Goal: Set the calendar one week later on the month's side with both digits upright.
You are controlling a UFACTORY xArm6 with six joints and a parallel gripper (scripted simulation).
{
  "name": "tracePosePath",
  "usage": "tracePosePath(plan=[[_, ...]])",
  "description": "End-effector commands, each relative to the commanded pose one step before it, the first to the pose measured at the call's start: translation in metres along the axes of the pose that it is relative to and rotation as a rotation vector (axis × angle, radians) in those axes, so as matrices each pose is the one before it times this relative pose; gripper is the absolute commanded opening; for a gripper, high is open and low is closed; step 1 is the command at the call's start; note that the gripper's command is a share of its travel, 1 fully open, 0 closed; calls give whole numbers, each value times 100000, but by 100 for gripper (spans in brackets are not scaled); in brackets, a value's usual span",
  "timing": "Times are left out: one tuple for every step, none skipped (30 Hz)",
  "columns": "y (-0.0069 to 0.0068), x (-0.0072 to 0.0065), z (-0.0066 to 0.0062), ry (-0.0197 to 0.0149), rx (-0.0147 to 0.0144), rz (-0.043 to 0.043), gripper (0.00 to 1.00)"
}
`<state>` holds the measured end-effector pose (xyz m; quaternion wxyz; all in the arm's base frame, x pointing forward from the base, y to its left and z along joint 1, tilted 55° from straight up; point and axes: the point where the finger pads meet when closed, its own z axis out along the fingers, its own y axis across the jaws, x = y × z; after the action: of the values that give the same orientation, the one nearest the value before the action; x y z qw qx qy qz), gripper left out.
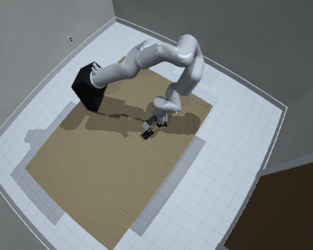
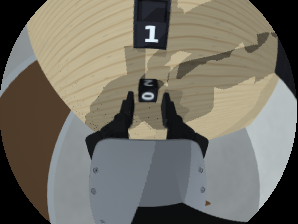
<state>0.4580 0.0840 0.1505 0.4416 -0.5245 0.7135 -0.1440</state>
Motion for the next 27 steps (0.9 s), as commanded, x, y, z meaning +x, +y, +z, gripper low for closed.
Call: tracePosePath(plan=[[-34,-14,106,-13,67,-7,47],[0,0,74,0,0,0,47],[0,0,0,0,0,0,47],[0,0,0,0,0,0,47],[0,0,90,0,0,0,47],[0,1,106,1,1,0,47],[0,0,121,-1,-1,0,47],[0,0,134,0,0,0,47],[0,0,145,1,1,0,47],[0,0,154,0,0,0,47],[0,0,160,0,0,0,47],[0,1,163,1,1,0,47],[0,-1,164,-1,-1,0,47],[0,0,161,0,0,0,47],[0,0,156,1,0,0,47],[0,-1,148,-1,-1,0,47],[0,0,137,0,0,0,47],[0,1,125,1,1,0,47],[0,-1,110,-1,-1,0,47],[0,0,0,0,0,0,47],[0,0,0,0,0,0,47],[0,0,94,0,0,0,47],[0,0,77,0,0,0,47],[0,0,60,0,0,0,47],[0,0,44,0,0,0,47],[0,0,29,0,0,0,47],[0,0,16,0,0,0,47]])
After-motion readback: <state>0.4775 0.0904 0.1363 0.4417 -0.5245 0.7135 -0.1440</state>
